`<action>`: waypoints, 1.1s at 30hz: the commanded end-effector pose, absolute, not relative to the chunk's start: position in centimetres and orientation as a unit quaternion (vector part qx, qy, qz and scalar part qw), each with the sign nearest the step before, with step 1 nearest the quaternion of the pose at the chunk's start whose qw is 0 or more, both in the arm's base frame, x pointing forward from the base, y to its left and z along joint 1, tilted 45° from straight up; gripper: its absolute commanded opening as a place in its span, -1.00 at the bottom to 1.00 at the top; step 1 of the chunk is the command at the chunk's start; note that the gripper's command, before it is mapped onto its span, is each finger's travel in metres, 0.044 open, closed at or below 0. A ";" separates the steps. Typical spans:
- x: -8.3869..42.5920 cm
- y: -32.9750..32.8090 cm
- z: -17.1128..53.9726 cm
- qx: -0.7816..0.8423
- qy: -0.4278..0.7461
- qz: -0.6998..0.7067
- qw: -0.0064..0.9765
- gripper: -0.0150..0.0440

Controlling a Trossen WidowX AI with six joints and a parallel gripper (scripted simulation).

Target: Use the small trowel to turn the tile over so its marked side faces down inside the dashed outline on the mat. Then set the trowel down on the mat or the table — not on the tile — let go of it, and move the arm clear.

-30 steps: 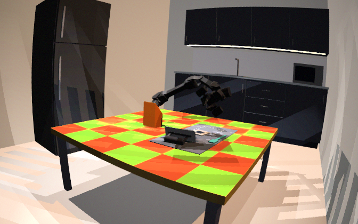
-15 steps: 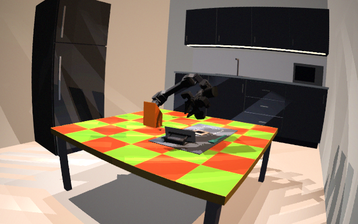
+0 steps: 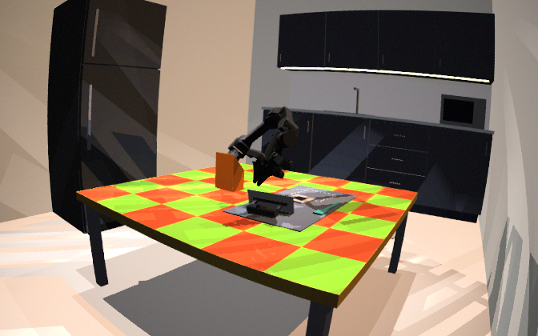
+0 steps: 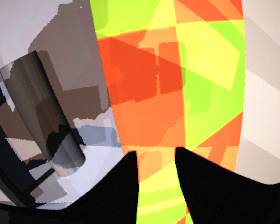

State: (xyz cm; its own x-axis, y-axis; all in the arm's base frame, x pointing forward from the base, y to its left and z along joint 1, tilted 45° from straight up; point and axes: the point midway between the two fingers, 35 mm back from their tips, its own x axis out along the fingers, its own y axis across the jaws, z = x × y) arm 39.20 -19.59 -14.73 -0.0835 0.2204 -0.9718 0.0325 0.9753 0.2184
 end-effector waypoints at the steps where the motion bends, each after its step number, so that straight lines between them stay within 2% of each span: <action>1: 37.3 -19.2 -15.9 0.107 0.730 0.122 0.664 -0.15; 16: 31.3 -17.6 -18.0 0.195 0.627 0.318 0.684 -0.15; 33: 30.9 -15.8 -17.6 0.200 0.621 0.324 0.685 -0.15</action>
